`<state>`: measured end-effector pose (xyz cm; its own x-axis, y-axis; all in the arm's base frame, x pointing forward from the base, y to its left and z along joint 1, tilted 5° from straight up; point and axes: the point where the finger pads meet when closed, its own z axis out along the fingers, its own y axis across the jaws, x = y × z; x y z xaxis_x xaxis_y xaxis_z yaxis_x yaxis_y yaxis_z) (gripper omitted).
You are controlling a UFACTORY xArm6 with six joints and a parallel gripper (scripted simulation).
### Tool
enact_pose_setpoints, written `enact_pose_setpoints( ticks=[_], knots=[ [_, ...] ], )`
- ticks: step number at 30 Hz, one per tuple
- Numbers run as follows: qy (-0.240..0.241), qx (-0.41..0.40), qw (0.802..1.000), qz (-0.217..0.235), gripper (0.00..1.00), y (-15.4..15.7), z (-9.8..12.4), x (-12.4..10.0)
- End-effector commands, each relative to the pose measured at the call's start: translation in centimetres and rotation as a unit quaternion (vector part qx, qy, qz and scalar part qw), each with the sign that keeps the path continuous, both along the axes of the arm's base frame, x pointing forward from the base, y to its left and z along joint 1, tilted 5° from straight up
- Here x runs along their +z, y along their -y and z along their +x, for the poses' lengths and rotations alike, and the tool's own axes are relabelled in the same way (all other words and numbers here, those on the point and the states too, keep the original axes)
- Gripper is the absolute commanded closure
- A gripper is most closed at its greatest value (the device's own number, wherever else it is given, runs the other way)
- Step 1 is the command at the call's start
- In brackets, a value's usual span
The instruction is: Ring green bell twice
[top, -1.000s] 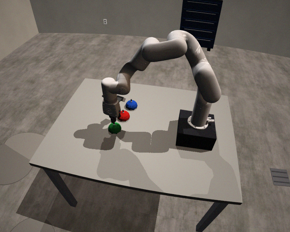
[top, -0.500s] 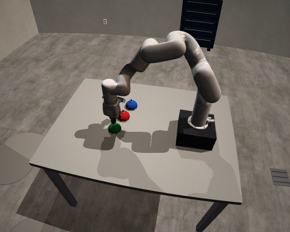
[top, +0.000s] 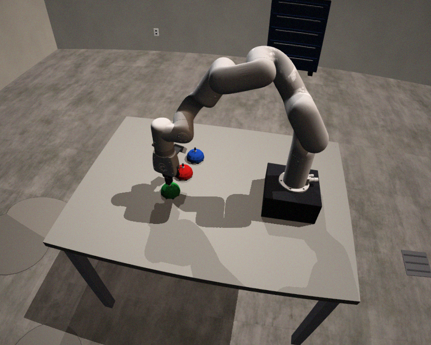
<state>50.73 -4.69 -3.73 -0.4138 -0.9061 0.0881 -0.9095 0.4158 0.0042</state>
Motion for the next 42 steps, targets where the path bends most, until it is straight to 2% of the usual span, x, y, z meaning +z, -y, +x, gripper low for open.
enact_pose_setpoints(
  ticks=[1,34,42],
  knots=[
    [0.002,0.000,1.000,0.000,1.00,0.02,0.15,-0.06],
    [0.002,0.000,1.000,0.000,1.00,0.02,0.15,-0.11],
    [0.002,0.000,1.000,0.000,1.00,-0.03,0.18,0.52]
  ],
)
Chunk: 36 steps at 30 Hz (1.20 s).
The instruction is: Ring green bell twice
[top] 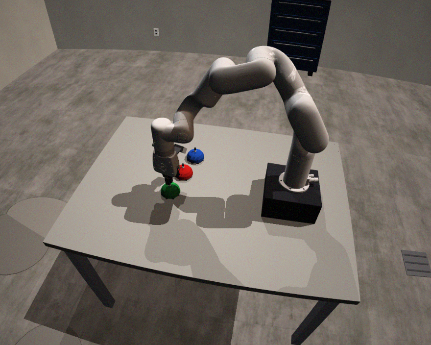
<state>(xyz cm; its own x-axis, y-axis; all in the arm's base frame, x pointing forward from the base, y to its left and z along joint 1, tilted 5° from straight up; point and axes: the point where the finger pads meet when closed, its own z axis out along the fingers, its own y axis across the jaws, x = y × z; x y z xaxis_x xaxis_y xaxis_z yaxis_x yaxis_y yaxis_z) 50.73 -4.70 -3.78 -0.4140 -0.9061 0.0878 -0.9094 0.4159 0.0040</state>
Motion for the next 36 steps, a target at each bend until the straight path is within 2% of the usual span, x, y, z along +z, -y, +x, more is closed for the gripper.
enact_pose_setpoints(
  ticks=[1,8,23,36],
  knots=[
    [0.002,0.000,1.000,0.000,1.00,-0.1,0.2,0.7],
    [0.002,0.000,1.000,0.000,1.00,-0.1,0.2,1.8],
    [0.002,0.000,1.000,0.000,1.00,-0.5,0.4,5.9],
    [0.002,0.000,1.000,0.000,1.00,-0.5,0.4,6.9]
  ],
)
